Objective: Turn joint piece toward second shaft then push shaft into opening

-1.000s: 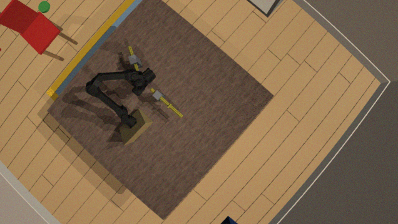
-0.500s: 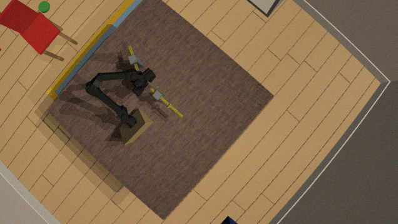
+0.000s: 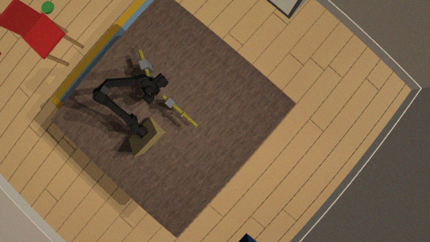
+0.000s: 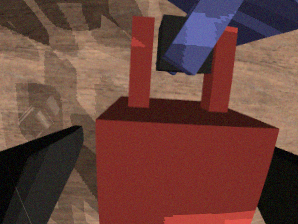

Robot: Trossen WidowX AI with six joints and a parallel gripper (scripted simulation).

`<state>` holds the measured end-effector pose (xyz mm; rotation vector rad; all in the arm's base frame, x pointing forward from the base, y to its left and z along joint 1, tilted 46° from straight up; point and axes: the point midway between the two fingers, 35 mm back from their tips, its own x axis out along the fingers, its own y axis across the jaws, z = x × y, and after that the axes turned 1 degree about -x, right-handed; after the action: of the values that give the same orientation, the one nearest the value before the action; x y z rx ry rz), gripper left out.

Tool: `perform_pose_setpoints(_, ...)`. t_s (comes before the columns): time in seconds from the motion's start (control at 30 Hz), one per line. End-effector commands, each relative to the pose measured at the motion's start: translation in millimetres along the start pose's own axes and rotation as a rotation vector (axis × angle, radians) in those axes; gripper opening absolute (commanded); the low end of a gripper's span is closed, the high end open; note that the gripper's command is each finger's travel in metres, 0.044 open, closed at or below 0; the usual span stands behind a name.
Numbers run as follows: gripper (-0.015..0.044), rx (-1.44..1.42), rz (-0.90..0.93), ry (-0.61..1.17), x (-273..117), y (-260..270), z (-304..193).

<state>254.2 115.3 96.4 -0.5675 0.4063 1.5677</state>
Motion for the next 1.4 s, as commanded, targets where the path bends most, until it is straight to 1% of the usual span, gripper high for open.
perform_pose_setpoints(0.0,0.0440,0.001,0.006,0.045,-2.8,-0.1,0.8)
perform_pose_setpoints(0.27,0.0440,0.004,0.014,0.304,-23.8,-0.3,7.6)
perform_pose_setpoints(0.33,0.0440,0.004,0.012,0.344,-27.8,-0.2,9.0)
perform_pose_setpoints(0.6,0.0440,0.027,0.005,0.349,-32.0,-1.3,9.4)
perform_pose_setpoints(0.97,0.0440,0.389,-0.105,0.322,-92.4,-7.3,13.9)
perform_pose_setpoints(1.37,0.0440,0.781,-0.224,0.257,-156.6,0.4,23.4)
